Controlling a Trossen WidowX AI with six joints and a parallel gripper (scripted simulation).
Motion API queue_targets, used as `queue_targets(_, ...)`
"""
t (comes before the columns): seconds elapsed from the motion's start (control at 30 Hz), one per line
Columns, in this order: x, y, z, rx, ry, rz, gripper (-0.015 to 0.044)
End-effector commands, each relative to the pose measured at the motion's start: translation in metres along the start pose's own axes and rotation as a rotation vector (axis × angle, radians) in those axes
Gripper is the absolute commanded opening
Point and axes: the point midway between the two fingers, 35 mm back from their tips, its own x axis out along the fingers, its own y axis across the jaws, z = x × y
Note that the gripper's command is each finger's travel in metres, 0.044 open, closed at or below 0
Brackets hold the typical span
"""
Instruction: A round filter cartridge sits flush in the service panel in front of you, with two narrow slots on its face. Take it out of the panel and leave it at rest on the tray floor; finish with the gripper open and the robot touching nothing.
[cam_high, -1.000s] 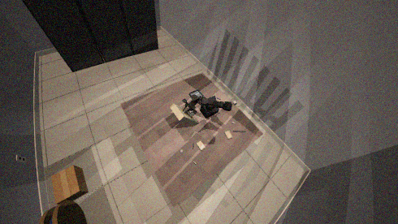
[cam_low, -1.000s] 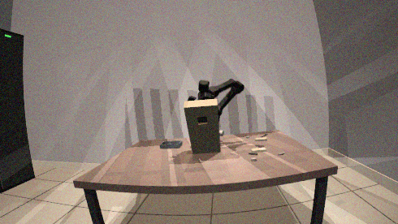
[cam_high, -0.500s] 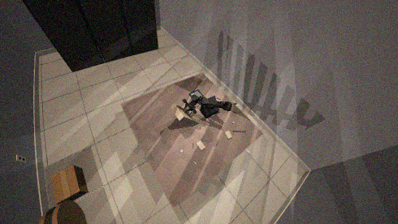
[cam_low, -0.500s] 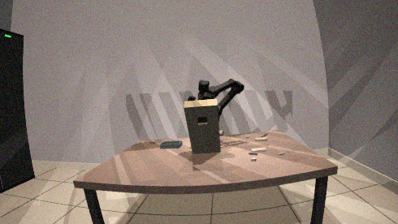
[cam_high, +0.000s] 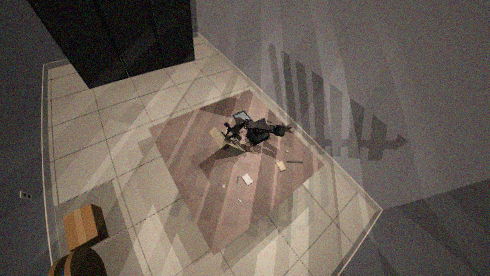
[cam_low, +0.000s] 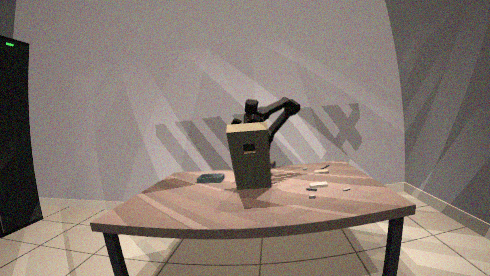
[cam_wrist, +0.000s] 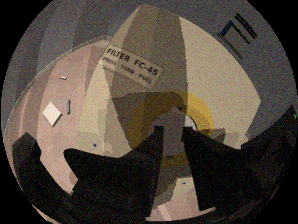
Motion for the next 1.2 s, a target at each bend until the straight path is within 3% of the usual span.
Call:
queue_targets(0.0, 0.0035, 0.0009, -0.0039, 0.012, 0.01, 0.001, 0.0095)
queue_targets(0.9, 0.0101, 0.001, -0.0039, 0.012, 0.01, 0.001, 0.0095)
queue_targets(1.17, 0.0033, -0.0009, -0.0005, 0.01, -0.006, -0.002, 0.0041)
